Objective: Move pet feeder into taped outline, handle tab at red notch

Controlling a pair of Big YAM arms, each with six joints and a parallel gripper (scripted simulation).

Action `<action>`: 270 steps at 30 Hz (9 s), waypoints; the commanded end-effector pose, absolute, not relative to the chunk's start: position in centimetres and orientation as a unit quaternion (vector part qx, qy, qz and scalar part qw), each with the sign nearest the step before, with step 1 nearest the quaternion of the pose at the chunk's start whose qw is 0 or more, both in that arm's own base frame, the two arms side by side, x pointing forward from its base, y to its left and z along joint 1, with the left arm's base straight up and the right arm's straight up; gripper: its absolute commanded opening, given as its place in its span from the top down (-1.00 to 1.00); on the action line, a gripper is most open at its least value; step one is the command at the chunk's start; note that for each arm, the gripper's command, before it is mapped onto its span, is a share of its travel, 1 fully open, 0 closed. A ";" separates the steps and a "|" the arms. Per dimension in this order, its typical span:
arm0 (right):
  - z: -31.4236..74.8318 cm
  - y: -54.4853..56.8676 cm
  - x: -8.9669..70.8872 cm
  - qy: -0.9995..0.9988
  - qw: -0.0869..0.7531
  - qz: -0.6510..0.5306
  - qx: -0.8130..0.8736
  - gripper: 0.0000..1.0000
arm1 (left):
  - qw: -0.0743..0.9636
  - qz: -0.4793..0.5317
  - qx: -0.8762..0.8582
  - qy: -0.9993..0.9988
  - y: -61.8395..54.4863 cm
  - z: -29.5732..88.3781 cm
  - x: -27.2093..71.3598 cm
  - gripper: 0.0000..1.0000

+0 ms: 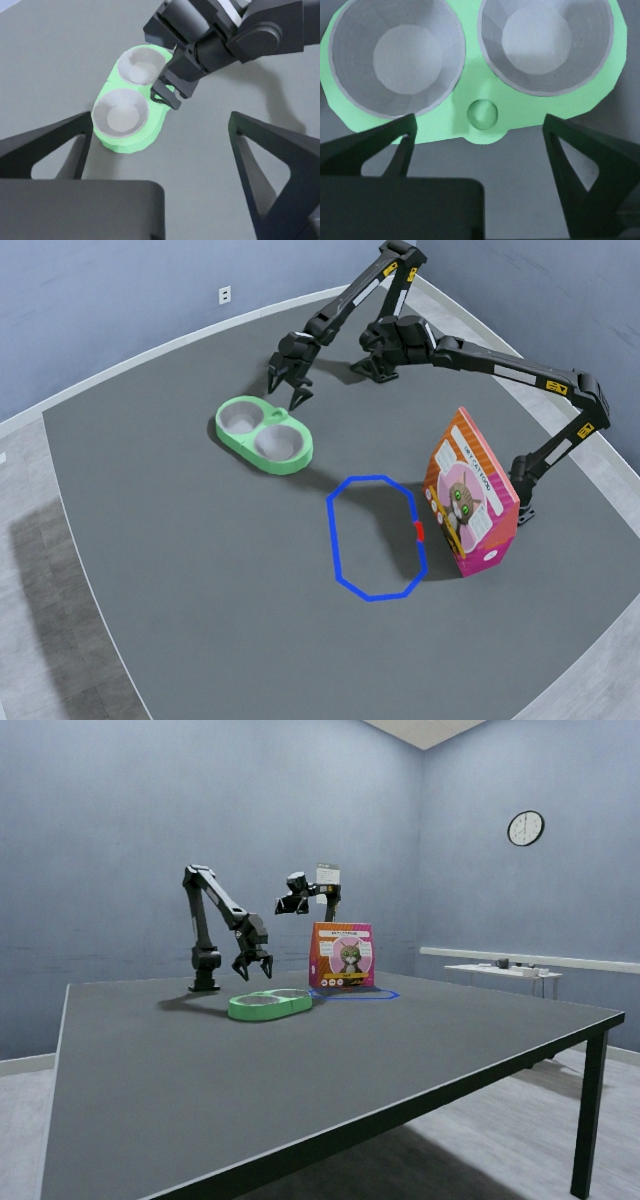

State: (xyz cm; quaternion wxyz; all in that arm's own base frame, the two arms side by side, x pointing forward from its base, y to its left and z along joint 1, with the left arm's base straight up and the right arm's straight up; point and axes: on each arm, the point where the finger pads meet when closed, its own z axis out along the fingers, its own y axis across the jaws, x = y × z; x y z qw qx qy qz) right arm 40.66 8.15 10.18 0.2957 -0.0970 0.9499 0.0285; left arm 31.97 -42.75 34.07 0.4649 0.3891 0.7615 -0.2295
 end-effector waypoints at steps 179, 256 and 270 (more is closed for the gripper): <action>4.8 25.2 37.4 0.672 -0.094 0.094 -0.728 0.79 | 0.449 -0.222 0.370 0.783 -43.0 35.9 32.6 -1.00; 4.8 27.4 37.2 0.683 -0.091 0.097 -0.718 0.79 | 0.402 -0.358 0.583 0.608 -14.3 31.5 38.3 -1.00; 4.9 31.5 36.0 0.710 -0.089 0.101 -0.691 0.79 | 0.399 -0.359 0.586 0.607 -14.6 31.0 37.5 -1.00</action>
